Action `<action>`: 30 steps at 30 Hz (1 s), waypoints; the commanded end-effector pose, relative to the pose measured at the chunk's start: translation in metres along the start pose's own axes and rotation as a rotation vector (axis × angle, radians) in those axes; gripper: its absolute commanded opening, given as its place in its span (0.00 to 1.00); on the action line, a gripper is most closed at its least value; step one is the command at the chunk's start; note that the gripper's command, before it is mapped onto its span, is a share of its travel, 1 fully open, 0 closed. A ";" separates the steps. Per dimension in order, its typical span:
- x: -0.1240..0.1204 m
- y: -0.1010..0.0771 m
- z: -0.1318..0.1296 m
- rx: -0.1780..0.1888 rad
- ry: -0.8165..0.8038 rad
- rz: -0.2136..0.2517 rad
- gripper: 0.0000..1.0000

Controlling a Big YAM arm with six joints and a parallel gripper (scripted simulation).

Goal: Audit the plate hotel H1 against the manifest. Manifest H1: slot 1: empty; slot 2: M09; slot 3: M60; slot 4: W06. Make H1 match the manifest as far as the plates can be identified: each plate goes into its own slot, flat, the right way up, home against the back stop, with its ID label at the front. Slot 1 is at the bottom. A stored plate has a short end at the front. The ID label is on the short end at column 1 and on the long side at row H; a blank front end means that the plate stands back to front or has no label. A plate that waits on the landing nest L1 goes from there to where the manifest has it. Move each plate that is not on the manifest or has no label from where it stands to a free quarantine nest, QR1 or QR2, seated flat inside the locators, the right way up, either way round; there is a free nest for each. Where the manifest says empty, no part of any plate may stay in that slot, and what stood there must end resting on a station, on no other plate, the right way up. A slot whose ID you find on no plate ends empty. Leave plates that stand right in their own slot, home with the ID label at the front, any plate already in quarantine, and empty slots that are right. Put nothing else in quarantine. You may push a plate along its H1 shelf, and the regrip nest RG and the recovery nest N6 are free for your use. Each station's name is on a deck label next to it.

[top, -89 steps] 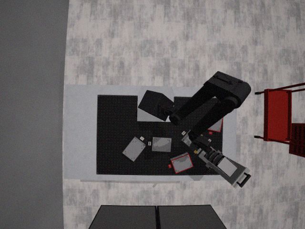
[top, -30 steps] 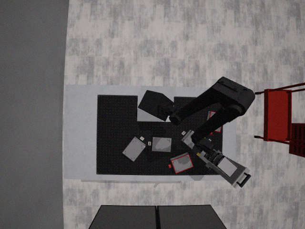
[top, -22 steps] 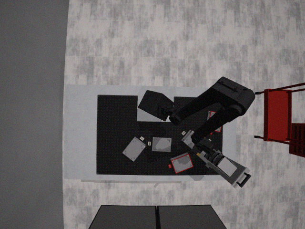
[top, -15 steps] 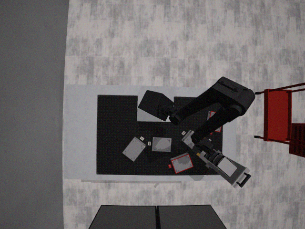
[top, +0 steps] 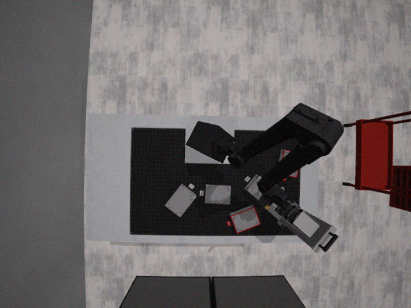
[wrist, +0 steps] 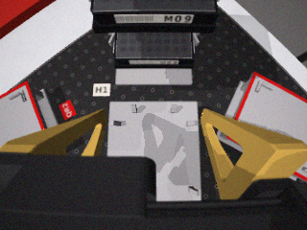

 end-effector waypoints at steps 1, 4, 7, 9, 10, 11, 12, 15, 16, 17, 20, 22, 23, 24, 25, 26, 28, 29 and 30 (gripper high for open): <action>0.007 -0.007 -0.001 0.002 -0.005 -0.043 1.00; 0.003 -0.010 -0.001 0.002 -0.006 -0.043 1.00; -0.001 -0.014 -0.001 0.004 -0.008 -0.042 1.00; -0.003 -0.016 -0.002 0.001 -0.009 -0.042 1.00; -0.004 -0.017 -0.003 0.001 -0.009 -0.042 1.00; -0.005 -0.018 -0.003 0.001 -0.010 -0.042 1.00; -0.006 -0.020 -0.003 0.001 -0.011 -0.042 1.00; -0.012 -0.019 -0.002 0.007 -0.007 -0.026 1.00; -0.010 -0.021 -0.002 0.006 -0.011 -0.037 1.00; -0.015 -0.023 -0.005 -0.007 -0.002 -0.013 1.00; -0.015 -0.028 -0.005 -0.007 -0.006 -0.013 1.00; -0.015 -0.032 -0.005 -0.007 -0.008 -0.013 1.00; -0.015 -0.033 -0.005 -0.007 -0.010 -0.013 1.00; -0.015 -0.035 -0.005 -0.007 -0.010 -0.013 1.00; -0.016 -0.036 -0.005 -0.007 -0.010 -0.013 1.00; -0.016 -0.038 -0.005 -0.007 -0.010 -0.013 1.00; -0.016 -0.041 -0.005 -0.007 -0.010 -0.013 1.00; -0.016 -0.043 -0.005 -0.007 -0.010 -0.013 1.00; -0.016 -0.043 -0.005 -0.007 -0.010 -0.013 1.00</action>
Point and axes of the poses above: the point where the finger pads meet when closed, its own y axis out along the fingers, its own z axis across the jaws, x = y × z, the point moved 5 cm from there along -y, back along the fingers, and after that the axes turned 10 degrees about y, right-handed, at the moved point
